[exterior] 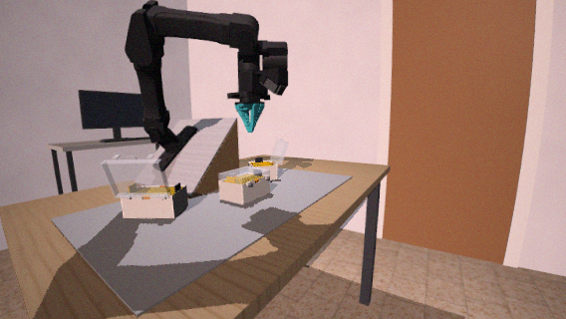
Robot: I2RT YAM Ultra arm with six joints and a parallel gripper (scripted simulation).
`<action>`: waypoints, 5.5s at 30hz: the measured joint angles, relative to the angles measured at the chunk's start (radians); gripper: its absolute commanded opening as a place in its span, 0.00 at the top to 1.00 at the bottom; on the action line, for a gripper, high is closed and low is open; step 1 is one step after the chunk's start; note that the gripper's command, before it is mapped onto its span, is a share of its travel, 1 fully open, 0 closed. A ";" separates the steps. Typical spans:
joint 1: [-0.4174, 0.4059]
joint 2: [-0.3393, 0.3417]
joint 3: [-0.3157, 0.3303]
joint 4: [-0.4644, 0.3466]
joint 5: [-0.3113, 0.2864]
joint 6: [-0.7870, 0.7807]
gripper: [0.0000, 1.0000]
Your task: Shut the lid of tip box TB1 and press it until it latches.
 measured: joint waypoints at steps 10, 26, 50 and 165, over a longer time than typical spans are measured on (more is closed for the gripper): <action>0.000 0.000 0.000 0.000 0.000 0.000 1.00; -0.017 -0.068 -0.198 0.102 0.004 -0.022 1.00; -0.064 -0.169 -0.498 0.349 0.019 -0.083 1.00; -0.127 -0.159 -0.589 0.536 0.040 -0.176 1.00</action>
